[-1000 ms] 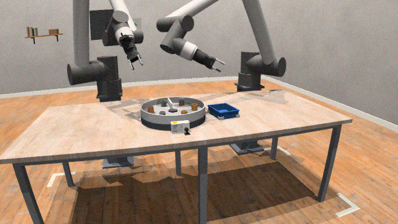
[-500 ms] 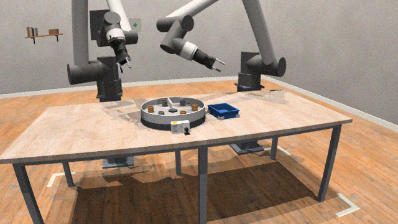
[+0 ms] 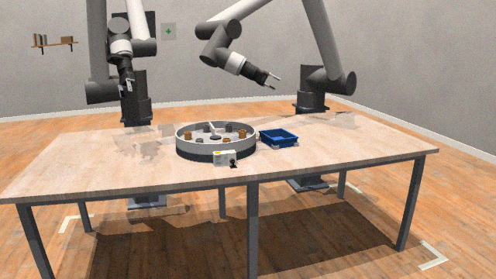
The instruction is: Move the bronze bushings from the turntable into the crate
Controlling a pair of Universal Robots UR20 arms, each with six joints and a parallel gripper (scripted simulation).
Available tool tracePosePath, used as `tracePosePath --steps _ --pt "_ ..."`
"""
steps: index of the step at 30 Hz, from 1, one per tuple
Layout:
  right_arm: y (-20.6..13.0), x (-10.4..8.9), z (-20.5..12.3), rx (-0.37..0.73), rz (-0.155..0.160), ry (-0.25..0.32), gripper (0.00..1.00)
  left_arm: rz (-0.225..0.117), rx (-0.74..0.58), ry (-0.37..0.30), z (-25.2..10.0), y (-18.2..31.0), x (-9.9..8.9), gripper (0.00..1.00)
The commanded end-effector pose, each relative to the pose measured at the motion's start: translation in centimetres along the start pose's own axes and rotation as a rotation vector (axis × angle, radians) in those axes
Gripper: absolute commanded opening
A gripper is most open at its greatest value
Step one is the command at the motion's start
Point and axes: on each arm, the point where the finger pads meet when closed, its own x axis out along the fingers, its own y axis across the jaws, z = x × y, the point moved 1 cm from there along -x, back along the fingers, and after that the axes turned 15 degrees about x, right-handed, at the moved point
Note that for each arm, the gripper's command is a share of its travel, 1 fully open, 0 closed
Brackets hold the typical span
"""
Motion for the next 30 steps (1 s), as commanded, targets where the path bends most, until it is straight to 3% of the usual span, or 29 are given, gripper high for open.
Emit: tracePosePath --steps 1,14,16,23,30 --pt "3.2 -0.4 -4.4 0.120 0.027 0.022 1.00 0.000 -0.001 -0.001 0.0 0.1 -0.1 1.00" --pt "18.6 -3.9 -19.4 0.609 0.113 0.129 1.00 0.000 -0.001 -0.001 0.0 0.1 -0.1 1.00" --pt "18.6 -3.9 -19.4 0.609 0.113 0.129 1.00 0.000 -0.001 -0.001 0.0 0.1 -0.1 1.00" --pt "29.1 -7.3 -26.7 0.919 0.151 0.206 1.00 0.000 -0.001 -0.001 0.0 0.1 -0.1 1.00" --pt "39.4 -11.1 -31.8 1.249 0.178 0.294 1.00 0.000 -0.001 -0.001 0.0 0.1 -0.1 1.00"
